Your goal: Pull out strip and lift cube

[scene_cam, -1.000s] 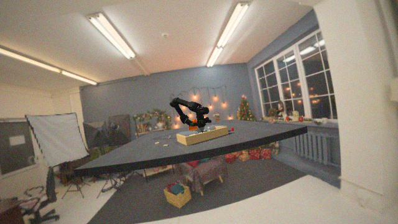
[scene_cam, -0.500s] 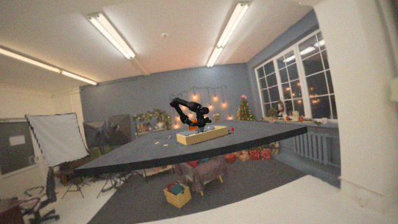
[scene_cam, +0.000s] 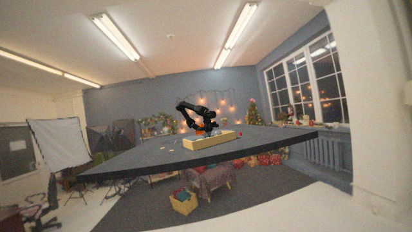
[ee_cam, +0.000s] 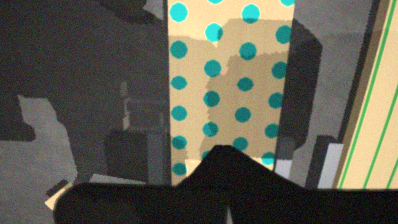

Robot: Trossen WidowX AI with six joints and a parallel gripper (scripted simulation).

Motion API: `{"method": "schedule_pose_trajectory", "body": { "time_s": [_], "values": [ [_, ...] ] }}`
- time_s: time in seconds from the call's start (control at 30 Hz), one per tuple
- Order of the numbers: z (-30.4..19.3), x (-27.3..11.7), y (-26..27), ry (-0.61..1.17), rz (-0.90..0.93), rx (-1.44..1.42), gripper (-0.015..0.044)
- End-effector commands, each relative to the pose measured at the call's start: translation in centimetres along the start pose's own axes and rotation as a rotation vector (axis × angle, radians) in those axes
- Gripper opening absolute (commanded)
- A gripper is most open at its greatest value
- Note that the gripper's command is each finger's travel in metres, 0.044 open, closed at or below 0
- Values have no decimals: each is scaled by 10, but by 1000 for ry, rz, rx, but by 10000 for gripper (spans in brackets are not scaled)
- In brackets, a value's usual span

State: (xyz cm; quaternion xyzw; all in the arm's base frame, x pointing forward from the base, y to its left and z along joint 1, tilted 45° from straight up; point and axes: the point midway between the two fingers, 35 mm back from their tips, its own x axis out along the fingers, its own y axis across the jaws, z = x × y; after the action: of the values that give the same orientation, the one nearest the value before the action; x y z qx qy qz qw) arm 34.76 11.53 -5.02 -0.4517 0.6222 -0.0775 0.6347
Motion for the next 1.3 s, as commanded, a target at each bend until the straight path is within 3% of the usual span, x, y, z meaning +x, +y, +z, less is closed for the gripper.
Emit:
{"method": "schedule_pose_trajectory", "body": {
  "time_s": [0.0,1.27],
  "values": [
    [-1,3,-1,4,-6,-1,0],
    [-49,5,2,6,-6,-3,0]
  ]
}}
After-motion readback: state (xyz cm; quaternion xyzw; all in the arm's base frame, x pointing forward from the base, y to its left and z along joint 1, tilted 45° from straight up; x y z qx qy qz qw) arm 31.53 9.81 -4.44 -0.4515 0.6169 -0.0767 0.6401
